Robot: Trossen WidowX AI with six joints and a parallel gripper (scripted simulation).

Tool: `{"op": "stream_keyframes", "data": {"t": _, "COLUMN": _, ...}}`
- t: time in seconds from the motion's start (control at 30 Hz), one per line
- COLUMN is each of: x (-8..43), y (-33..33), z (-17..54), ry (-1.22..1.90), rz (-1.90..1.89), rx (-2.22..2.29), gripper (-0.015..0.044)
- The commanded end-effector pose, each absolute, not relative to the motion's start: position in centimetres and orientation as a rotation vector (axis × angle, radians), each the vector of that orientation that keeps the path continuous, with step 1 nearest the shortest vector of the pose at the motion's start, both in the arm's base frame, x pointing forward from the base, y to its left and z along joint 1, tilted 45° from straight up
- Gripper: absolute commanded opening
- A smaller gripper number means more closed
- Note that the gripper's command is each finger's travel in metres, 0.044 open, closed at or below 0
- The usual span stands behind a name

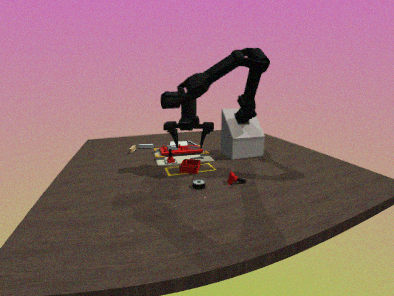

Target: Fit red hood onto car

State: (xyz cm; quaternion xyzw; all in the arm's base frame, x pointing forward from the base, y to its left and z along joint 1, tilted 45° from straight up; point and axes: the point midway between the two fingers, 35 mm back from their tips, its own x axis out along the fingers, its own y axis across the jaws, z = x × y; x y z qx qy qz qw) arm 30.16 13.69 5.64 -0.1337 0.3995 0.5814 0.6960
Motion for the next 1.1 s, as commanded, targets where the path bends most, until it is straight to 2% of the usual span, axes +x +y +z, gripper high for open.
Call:
{"op": "stream_keyframes", "data": {"t": 0.0, "x": 30.0, "y": 14.1, "z": 5.2, "ry": 0.898, "rz": 1.302, "rx": -0.289, "gripper": 0.0440}}
{"op": "stream_keyframes", "data": {"t": 1.07, "x": 29.9, "y": 16.3, "z": 3.2, "ry": 0.897, "rz": 1.302, "rx": -0.287, "gripper": 0.0440}}
